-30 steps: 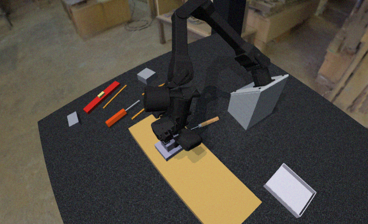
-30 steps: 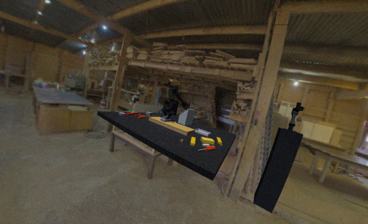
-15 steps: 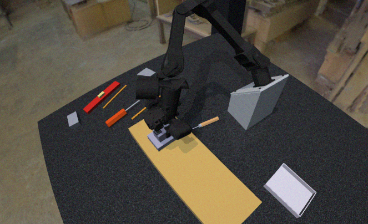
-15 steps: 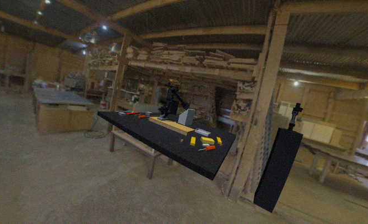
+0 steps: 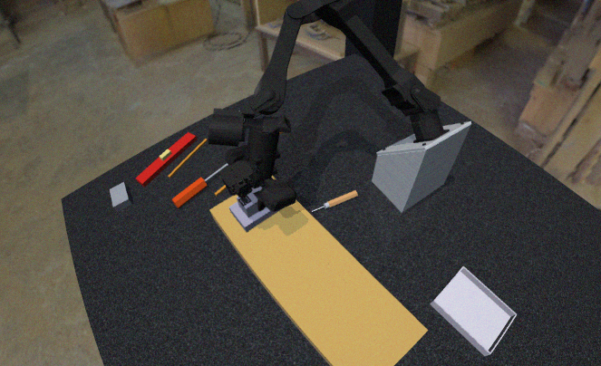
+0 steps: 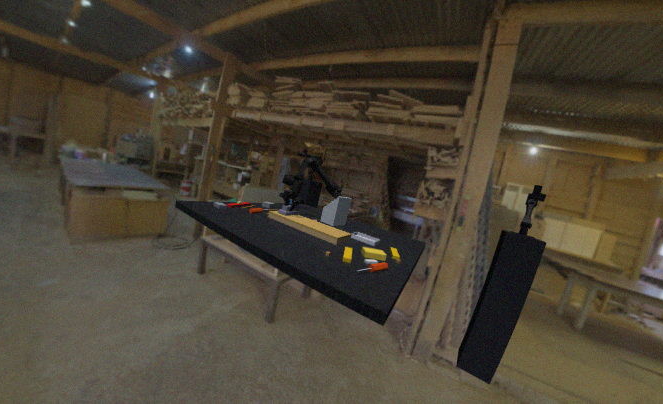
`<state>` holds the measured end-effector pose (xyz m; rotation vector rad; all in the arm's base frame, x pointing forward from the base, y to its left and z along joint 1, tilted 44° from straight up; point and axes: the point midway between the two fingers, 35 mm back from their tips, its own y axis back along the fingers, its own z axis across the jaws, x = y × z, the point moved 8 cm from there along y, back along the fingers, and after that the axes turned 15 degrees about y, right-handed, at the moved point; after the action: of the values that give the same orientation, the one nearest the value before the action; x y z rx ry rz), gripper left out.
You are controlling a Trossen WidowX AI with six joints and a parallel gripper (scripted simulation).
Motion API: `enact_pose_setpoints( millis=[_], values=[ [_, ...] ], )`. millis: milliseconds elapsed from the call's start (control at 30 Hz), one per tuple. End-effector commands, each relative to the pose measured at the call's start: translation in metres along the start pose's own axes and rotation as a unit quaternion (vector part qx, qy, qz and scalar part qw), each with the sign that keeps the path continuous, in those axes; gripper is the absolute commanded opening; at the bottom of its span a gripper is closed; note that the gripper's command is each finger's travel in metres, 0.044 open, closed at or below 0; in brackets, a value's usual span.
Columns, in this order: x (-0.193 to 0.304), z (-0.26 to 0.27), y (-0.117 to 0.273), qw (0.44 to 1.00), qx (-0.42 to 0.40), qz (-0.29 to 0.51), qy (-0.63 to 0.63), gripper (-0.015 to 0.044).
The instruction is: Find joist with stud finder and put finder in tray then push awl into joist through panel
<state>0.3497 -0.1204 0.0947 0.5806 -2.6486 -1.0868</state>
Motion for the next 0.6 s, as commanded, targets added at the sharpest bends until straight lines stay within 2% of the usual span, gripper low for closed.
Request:
enact_pose_setpoints(
  millis=[0, 400, 567],
  values=[
    [0.004, -0.012, 0.000, 1.000, 0.006, 0.004, -0.005, 0.0000],
    [0.002, -0.007, 0.000, 1.000, 0.003, 0.001, -0.002, 0.0000],
    [-0.005, -0.010, 0.016, 1.000, 0.002, 0.002, -0.003, 0.0000]
  ],
)
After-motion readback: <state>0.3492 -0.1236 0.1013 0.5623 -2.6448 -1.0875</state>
